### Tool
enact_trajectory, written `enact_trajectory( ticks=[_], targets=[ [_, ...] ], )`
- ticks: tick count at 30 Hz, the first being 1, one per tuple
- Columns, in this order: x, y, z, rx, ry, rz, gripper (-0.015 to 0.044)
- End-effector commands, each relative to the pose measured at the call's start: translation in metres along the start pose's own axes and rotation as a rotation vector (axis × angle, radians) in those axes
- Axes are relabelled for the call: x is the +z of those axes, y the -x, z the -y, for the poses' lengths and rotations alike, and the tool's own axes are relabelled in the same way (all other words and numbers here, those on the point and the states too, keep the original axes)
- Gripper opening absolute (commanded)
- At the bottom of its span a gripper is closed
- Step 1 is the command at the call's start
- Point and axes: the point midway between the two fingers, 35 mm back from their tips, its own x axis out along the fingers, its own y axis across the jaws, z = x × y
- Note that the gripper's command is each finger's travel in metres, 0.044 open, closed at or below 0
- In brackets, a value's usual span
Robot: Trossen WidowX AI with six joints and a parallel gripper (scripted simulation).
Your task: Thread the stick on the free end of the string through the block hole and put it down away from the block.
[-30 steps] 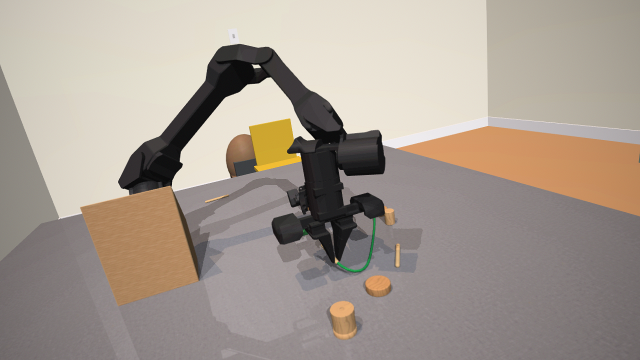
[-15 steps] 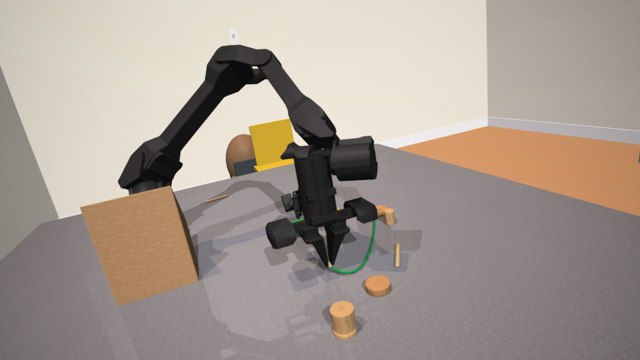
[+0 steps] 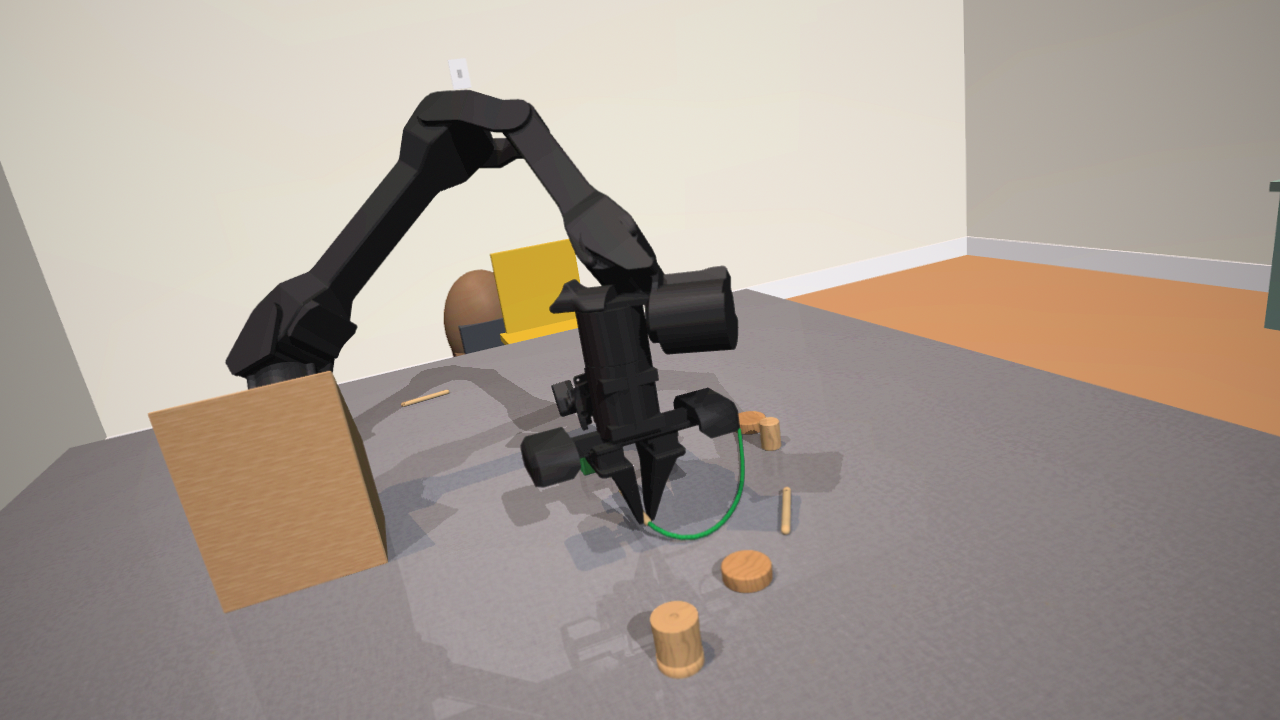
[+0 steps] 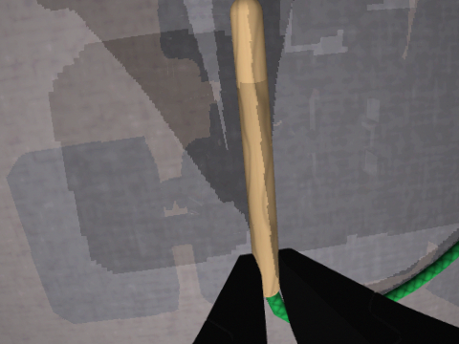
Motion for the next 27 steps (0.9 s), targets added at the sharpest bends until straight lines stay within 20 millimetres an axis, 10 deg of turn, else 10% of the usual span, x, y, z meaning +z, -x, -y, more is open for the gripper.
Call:
enact_trajectory(
  ticks=[1,27],
  targets=[
    [0.007,0.0,0.0,-0.001,-0.002,0.002,0.0],
    [0.042,0.001,0.001,0.0,-0.003,0.003,0.0]
  ],
)
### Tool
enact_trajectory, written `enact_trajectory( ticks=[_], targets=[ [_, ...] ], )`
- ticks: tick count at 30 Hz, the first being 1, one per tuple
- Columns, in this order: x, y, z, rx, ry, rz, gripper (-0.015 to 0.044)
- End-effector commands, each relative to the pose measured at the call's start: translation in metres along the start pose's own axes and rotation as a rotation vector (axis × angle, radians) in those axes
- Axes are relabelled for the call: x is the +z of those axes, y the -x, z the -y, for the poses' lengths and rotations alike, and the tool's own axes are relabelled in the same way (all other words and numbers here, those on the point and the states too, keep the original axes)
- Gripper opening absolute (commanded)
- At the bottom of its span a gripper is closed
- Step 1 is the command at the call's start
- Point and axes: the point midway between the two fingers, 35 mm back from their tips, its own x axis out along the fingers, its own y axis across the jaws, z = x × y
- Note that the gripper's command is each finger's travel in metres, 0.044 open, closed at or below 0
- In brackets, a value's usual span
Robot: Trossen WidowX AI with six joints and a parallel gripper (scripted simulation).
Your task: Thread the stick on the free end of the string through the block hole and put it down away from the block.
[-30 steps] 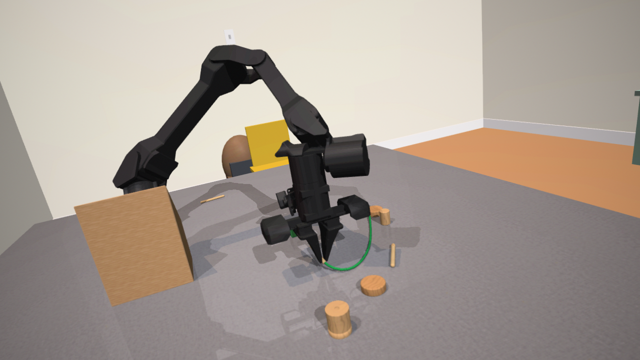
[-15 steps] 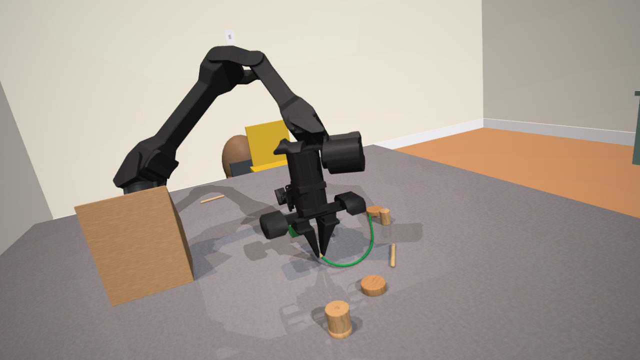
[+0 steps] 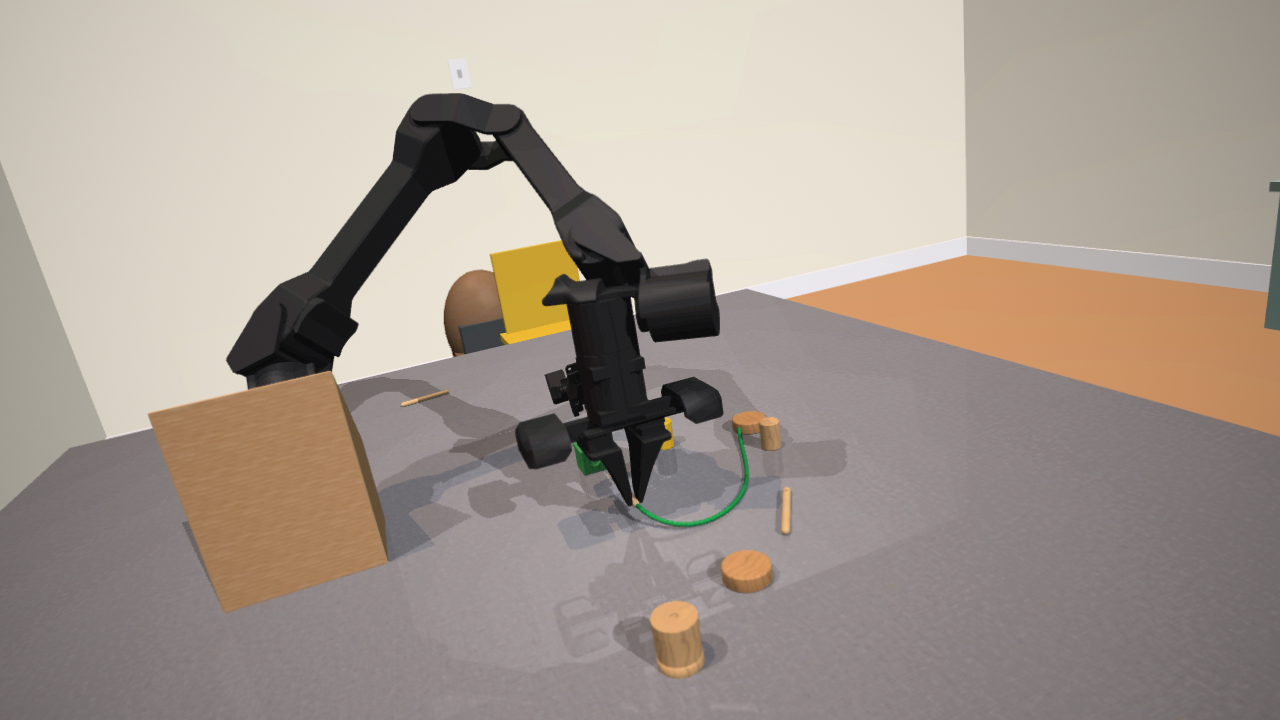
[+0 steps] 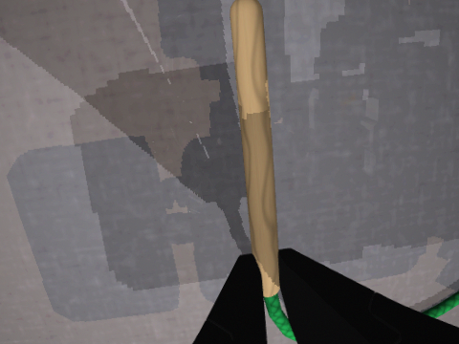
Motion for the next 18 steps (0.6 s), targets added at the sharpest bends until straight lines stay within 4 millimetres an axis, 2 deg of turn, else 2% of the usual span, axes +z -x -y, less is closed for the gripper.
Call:
enact_trajectory(
  ticks=[1,18],
  targets=[
    [0.007,0.0,-0.001,0.0,-0.002,0.003,0.0],
    [0.03,0.0,-0.003,0.0,-0.002,0.006,0.0]
  ],
)
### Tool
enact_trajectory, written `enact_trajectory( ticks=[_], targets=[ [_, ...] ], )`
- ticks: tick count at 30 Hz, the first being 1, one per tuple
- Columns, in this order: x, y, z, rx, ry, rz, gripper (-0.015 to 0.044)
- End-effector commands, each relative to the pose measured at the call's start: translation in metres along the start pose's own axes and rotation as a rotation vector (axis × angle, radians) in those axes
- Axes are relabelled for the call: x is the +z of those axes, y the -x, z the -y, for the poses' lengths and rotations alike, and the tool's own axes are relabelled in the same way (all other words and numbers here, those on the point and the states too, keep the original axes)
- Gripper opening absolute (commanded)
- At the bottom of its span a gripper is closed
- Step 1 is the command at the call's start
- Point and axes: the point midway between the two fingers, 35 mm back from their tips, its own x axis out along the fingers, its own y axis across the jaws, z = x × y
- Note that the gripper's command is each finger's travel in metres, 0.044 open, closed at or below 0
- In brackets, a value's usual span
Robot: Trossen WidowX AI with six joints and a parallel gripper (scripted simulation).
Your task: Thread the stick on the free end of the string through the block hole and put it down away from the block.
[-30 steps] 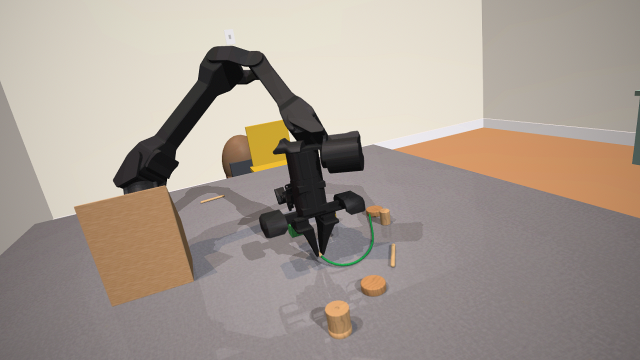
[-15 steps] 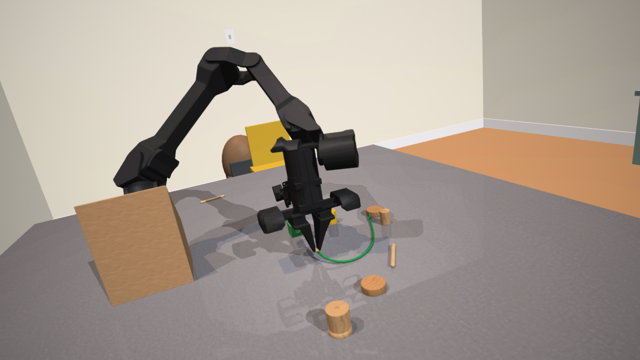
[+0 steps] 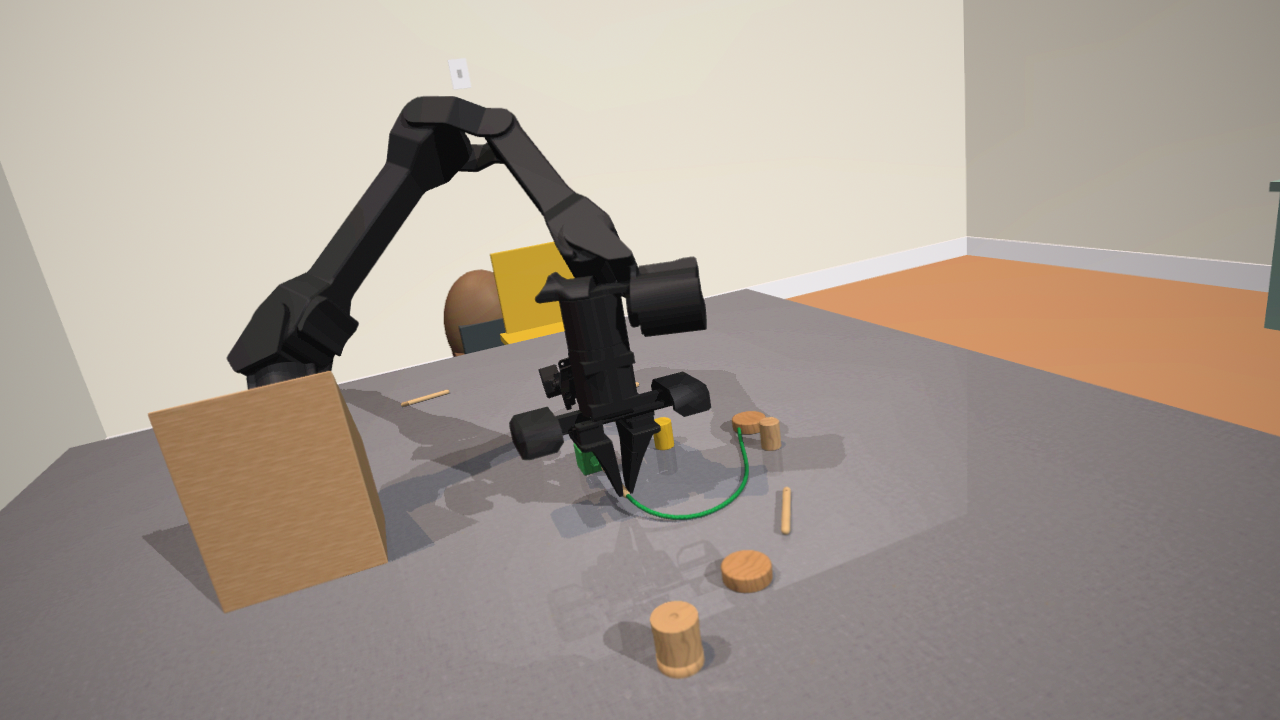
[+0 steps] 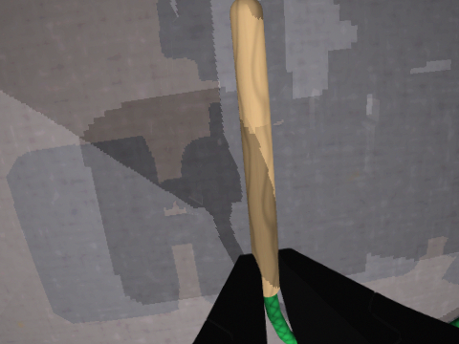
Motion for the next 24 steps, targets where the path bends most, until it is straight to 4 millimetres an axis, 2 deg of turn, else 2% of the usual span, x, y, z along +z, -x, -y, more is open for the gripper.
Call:
enact_trajectory(
  ticks=[1,24],
  targets=[
    [0.007,0.0,-0.002,0.0,-0.002,0.003,0.0],
    [0.03,-0.001,-0.005,0.001,-0.002,0.003,0.0]
  ],
)
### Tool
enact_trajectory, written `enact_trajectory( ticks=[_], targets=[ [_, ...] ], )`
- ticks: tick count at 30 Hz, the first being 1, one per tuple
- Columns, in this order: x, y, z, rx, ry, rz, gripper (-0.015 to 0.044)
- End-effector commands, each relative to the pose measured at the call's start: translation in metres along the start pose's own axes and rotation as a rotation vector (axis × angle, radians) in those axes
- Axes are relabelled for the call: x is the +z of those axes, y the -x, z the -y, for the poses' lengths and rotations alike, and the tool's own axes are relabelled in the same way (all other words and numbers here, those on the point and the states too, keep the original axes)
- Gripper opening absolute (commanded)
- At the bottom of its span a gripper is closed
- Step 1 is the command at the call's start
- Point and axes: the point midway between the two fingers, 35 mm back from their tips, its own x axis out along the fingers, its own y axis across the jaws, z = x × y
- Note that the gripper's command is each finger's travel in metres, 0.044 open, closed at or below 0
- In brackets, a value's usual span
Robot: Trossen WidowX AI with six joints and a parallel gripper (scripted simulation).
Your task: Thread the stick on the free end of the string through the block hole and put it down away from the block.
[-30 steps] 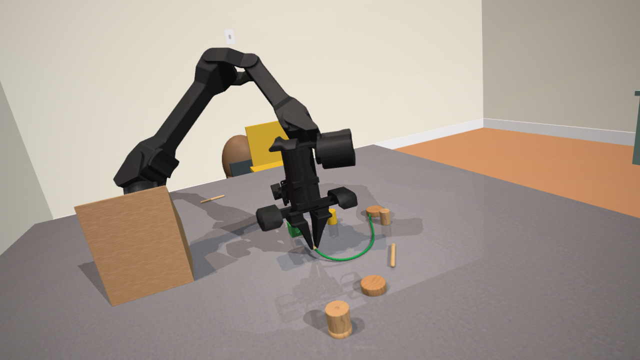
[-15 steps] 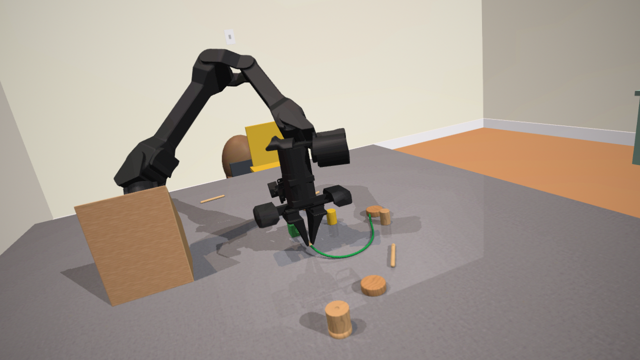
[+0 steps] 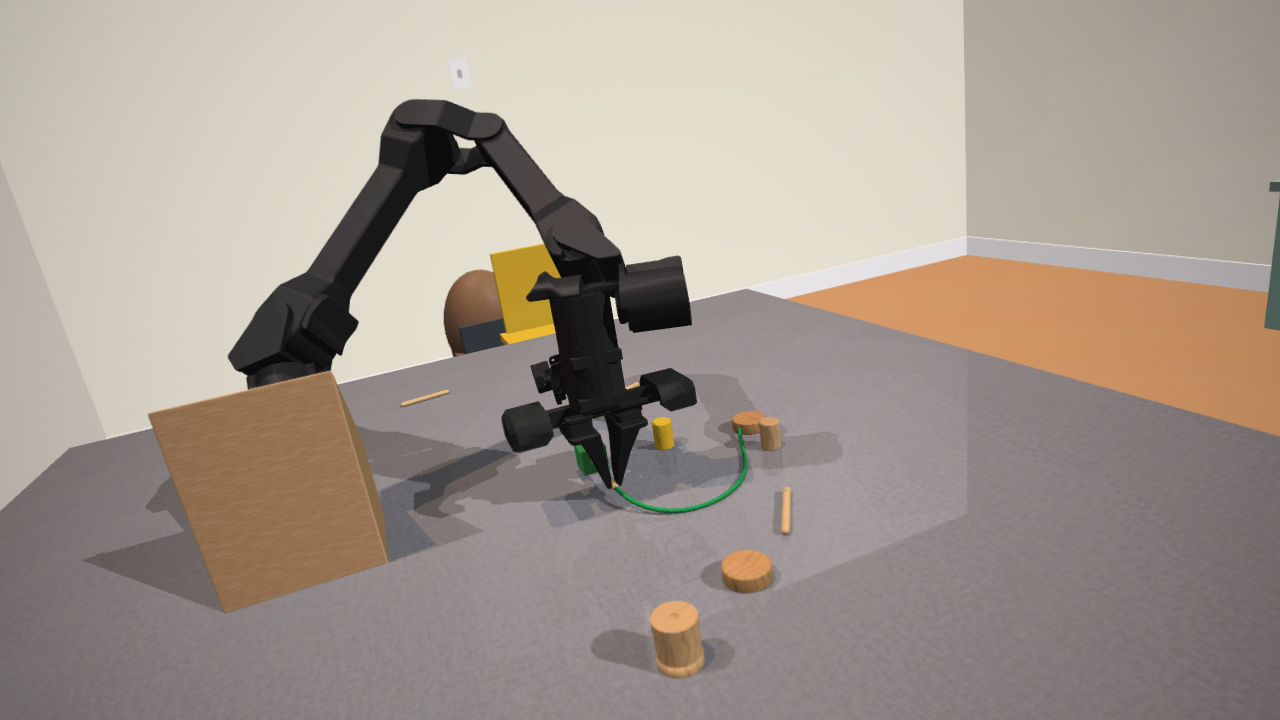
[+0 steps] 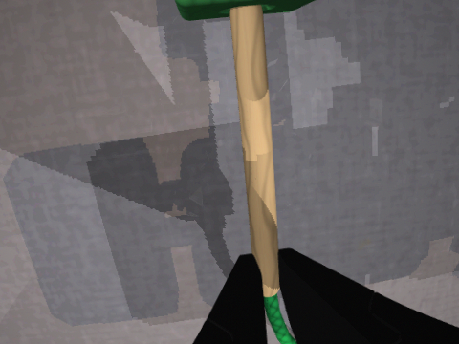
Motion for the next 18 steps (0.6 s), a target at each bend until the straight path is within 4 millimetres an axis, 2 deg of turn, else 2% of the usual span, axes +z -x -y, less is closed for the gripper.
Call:
enact_trajectory(
  ticks=[1,18],
  targets=[
    [0.006,0.0,-0.001,-0.001,-0.001,0.003,0.0],
    [0.031,0.001,-0.001,-0.001,-0.001,0.003,0.0]
  ],
)
